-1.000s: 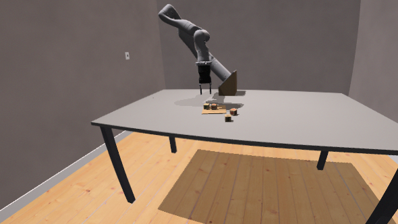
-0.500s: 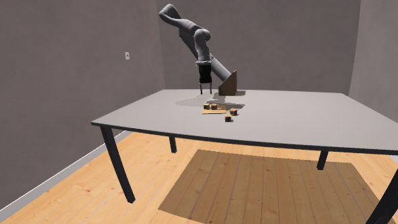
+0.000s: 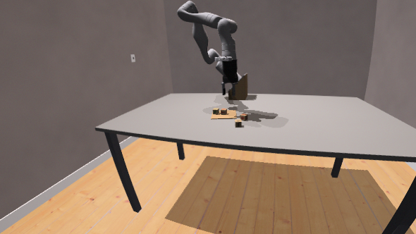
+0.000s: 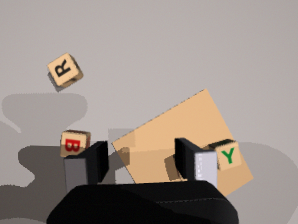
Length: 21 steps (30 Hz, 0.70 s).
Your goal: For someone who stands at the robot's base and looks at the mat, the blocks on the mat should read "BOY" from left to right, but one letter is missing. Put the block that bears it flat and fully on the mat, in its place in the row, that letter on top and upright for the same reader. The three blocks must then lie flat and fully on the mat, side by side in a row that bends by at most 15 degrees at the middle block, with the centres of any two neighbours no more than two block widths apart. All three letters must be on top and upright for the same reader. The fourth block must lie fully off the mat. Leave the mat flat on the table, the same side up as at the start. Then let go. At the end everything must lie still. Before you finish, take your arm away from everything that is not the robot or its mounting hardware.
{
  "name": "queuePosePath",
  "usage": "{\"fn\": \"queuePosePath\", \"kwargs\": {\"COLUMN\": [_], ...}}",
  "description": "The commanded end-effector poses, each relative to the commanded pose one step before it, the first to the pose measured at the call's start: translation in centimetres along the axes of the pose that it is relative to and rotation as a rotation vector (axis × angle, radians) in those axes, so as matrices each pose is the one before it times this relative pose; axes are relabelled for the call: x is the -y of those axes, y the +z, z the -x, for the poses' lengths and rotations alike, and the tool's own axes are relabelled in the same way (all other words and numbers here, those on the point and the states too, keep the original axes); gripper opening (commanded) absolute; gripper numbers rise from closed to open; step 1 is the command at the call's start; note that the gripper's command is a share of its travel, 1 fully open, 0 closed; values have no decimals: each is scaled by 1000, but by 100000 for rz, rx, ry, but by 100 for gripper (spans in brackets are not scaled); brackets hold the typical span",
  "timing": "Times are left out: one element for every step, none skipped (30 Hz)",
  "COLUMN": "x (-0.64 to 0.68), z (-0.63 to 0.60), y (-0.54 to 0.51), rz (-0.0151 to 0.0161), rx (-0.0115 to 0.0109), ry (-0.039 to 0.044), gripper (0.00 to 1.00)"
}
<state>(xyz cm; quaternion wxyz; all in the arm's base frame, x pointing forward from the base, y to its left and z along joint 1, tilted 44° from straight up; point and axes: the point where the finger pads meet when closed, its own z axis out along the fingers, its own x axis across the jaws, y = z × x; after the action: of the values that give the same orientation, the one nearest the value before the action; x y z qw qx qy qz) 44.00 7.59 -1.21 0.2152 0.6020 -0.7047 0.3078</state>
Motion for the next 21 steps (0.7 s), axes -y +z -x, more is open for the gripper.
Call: {"fn": "queuePosePath", "kwargs": {"x": [-437, 0, 0, -32, -68, -86, -90, -82, -66, -46, -26, -11, -2, 0, 0, 0, 0, 0, 0, 0, 0], "z": [4370, 0, 0, 851, 742, 627, 508, 392, 282, 183, 100, 39, 6, 0, 0, 0, 0, 0, 0, 0, 0], "y": [-223, 0, 0, -208, -181, -152, -123, -95, -68, -44, -24, -9, -1, 0, 0, 0, 0, 0, 0, 0, 0], "rz": [-1086, 0, 0, 61, 60, 57, 50, 41, 31, 21, 12, 5, 1, 0, 0, 0, 0, 0, 0, 0, 0], "rx": [-167, 0, 0, 129, 125, 115, 100, 81, 60, 40, 22, 9, 1, 0, 0, 0, 0, 0, 0, 0, 0], "ry": [3707, 0, 0, 2806, 2433, 2045, 1656, 1275, 917, 596, 327, 128, 19, 0, 0, 0, 0, 0, 0, 0, 0], "gripper": [100, 100, 100, 100, 100, 100, 100, 100, 100, 100, 100, 100, 100, 100, 100, 100, 100, 100, 100, 100, 100]}}
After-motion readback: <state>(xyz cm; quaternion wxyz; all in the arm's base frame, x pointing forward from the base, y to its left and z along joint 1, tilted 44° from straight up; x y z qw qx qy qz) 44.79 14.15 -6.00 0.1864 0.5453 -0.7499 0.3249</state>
